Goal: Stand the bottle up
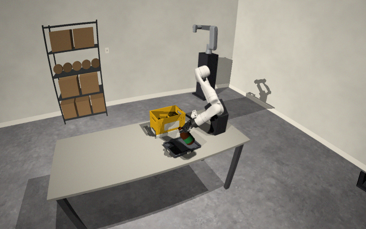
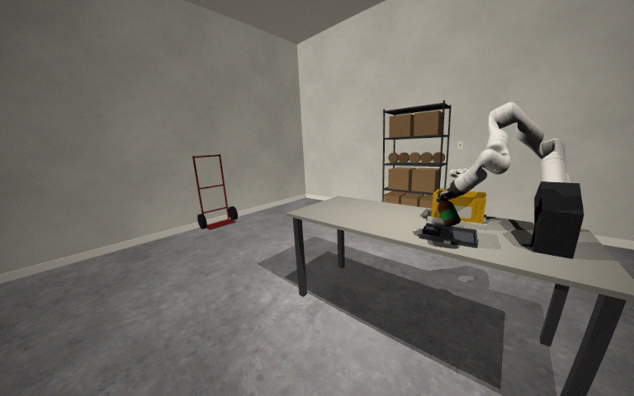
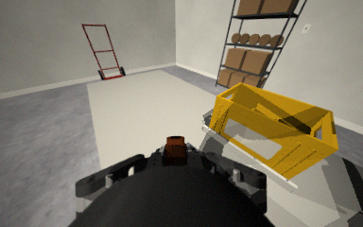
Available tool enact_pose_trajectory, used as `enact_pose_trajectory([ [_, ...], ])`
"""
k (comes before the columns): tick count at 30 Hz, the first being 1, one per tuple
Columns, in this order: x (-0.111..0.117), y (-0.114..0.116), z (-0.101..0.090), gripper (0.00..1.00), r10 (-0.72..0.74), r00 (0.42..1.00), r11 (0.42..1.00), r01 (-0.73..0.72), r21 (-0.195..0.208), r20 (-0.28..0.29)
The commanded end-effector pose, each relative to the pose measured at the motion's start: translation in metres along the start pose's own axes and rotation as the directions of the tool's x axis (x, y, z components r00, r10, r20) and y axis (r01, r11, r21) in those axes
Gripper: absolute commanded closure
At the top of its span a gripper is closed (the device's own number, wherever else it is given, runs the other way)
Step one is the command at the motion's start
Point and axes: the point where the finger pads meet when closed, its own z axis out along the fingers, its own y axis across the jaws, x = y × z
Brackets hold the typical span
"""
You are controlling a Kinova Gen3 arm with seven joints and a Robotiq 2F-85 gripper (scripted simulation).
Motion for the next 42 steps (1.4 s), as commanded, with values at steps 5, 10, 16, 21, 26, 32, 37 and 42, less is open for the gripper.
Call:
enact_pose_trajectory([
  [5,0.001,-0.0006,-0.0007,1.0,0.002,1.0,1.0,-0.002,0.001,-0.009],
  [10,0.0009,-0.0006,-0.0006,1.0,0.001,1.0,1.0,-0.001,0.001,-0.025],
  [16,0.0007,-0.0006,-0.0004,1.0,0.001,0.998,1.0,-0.001,0.0,-0.061],
  [21,0.0006,-0.0006,-0.0005,1.0,0.001,0.995,1.0,-0.001,0.0,-0.097],
  [26,0.0005,-0.0006,-0.0006,1.0,0.001,0.993,1.0,-0.001,0.0,-0.118],
  [32,0.0005,-0.0006,-0.001,1.0,0.002,0.988,1.0,-0.002,0.001,-0.152],
  [37,0.0005,-0.0006,-0.0012,1.0,0.002,0.986,1.0,-0.002,0.002,-0.168],
  [42,0.0005,-0.0006,-0.0013,1.0,0.002,0.985,1.0,-0.002,0.002,-0.172],
])
